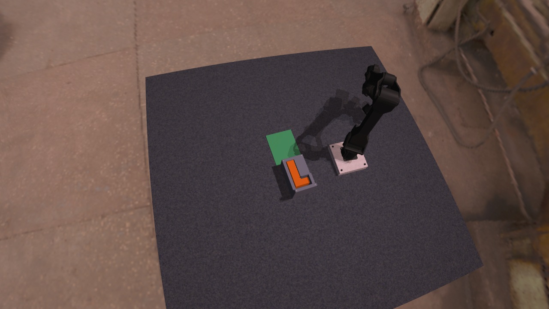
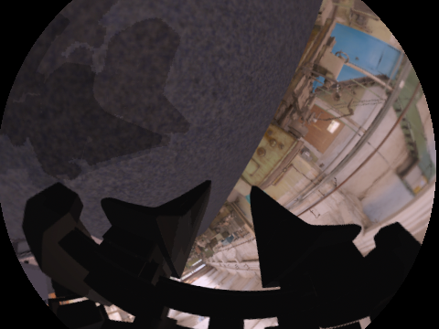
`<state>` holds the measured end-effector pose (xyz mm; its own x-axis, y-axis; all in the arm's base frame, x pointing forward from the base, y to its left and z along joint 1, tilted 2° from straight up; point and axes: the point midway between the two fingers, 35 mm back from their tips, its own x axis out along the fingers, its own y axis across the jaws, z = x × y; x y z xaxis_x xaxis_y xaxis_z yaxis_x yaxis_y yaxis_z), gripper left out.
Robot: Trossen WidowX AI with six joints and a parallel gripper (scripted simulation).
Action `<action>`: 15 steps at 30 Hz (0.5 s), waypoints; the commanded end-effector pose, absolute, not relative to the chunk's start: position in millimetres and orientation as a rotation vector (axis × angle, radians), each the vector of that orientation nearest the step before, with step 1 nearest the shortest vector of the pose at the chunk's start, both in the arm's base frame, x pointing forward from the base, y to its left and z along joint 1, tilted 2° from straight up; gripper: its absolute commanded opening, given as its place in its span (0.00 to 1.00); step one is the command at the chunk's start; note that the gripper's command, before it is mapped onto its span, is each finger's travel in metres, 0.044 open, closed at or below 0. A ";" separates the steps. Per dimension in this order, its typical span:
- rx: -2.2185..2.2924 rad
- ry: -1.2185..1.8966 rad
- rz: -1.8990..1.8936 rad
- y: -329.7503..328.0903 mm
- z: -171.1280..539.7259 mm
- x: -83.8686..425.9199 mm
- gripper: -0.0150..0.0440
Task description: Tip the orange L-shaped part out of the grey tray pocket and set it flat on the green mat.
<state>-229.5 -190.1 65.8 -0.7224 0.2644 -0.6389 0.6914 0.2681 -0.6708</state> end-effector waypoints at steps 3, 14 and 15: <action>0.654 2.057 -1.408 -235.5 70.8 -183.8 0.56; 0.370 1.869 -1.177 -280.8 71.4 -53.9 0.56; 0.346 1.857 -1.158 -282.9 72.2 -42.9 0.56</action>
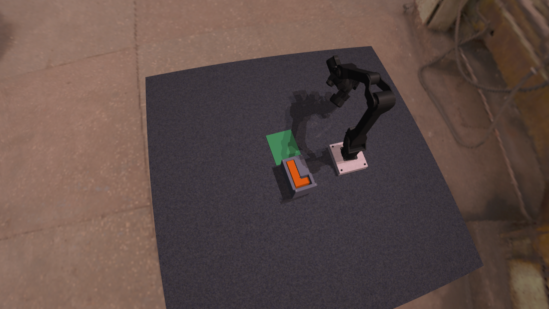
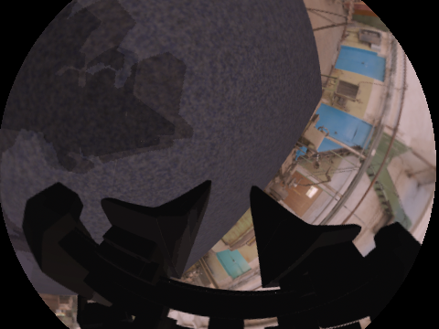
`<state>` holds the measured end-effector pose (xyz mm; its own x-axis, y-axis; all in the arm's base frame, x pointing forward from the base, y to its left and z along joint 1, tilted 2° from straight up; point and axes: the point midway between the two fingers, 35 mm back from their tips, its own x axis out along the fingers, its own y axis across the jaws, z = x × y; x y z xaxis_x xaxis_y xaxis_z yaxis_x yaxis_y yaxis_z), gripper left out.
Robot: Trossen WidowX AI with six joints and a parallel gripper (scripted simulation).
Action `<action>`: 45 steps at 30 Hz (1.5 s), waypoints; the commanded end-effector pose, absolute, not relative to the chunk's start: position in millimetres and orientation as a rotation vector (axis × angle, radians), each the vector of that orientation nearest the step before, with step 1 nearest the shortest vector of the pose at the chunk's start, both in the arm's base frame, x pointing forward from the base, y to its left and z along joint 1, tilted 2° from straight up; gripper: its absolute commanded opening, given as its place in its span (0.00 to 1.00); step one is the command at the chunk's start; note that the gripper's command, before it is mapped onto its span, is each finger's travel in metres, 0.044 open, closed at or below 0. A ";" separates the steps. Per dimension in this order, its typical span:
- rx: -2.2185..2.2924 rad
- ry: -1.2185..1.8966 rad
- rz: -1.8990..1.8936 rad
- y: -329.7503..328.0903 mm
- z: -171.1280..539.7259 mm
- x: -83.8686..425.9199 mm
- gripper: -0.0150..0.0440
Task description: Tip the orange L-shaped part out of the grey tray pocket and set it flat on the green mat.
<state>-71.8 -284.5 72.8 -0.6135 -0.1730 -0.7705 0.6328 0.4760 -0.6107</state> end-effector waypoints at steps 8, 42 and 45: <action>0.169 1.713 -0.964 -277.9 81.9 59.1 0.56; -0.087 1.513 0.120 122.7 164.3 248.5 0.56; -0.089 1.521 0.139 132.1 166.5 243.2 0.56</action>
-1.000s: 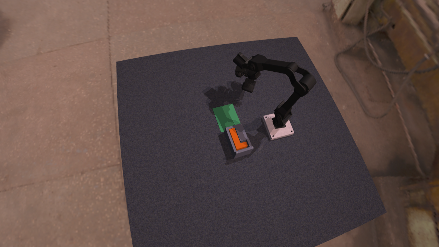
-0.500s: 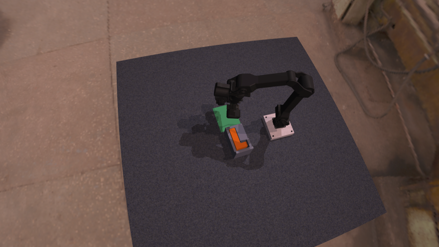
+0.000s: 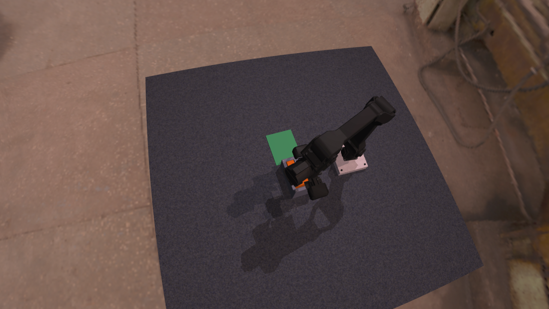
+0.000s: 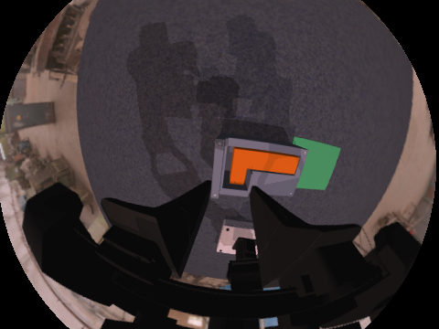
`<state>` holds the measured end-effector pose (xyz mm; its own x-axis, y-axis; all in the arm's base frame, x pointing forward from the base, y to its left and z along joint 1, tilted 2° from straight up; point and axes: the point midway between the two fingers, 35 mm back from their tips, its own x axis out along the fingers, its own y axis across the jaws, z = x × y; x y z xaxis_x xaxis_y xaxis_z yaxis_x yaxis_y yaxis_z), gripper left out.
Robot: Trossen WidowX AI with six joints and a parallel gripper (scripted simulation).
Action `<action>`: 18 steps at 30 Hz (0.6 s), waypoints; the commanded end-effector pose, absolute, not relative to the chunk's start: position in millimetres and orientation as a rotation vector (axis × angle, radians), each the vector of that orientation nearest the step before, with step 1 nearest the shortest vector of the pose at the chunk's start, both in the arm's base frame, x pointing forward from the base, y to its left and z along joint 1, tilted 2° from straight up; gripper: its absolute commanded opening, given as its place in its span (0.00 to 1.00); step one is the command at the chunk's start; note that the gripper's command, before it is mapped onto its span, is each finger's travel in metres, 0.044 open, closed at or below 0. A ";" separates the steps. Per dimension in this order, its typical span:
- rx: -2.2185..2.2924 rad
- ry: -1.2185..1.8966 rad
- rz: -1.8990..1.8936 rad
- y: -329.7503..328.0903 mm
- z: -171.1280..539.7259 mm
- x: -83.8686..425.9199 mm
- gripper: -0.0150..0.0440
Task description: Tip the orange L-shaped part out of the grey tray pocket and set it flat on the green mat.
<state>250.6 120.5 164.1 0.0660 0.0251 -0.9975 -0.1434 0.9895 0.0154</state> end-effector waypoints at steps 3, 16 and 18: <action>-0.089 1.521 0.139 132.3 164.6 243.5 0.56; -0.089 1.521 0.139 134.7 92.6 246.4 0.56; -0.089 1.521 0.139 134.7 91.7 246.5 0.56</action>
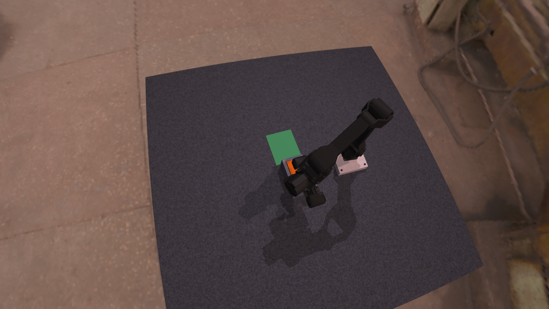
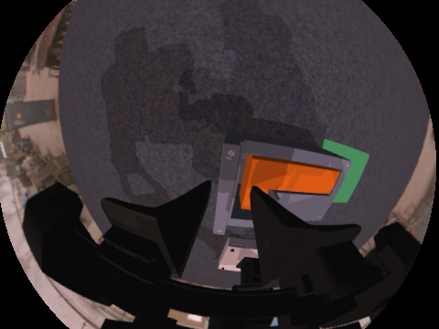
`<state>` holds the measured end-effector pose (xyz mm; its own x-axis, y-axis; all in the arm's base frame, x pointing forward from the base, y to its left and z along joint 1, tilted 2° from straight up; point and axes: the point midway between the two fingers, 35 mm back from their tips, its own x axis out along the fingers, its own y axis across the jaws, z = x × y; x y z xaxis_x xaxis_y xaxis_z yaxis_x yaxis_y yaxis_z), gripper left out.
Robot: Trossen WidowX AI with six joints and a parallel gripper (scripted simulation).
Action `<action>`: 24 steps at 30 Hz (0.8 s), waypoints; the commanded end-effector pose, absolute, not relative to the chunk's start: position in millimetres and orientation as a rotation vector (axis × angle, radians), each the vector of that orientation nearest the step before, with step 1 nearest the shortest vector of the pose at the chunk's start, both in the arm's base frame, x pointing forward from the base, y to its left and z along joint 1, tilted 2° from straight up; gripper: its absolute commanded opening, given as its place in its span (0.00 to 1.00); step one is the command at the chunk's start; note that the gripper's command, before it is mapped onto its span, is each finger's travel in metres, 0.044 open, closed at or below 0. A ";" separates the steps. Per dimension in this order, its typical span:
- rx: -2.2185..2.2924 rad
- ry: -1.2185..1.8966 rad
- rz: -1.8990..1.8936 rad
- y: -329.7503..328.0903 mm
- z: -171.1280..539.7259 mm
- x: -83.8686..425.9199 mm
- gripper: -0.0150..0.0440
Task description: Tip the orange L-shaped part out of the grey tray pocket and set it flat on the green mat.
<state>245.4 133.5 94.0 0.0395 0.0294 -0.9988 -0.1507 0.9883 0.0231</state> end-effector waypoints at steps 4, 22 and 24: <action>-0.089 1.521 0.139 135.0 87.0 246.9 0.56; -0.089 1.521 0.139 135.9 57.5 247.9 0.56; -0.089 1.521 0.139 135.9 56.5 247.9 0.56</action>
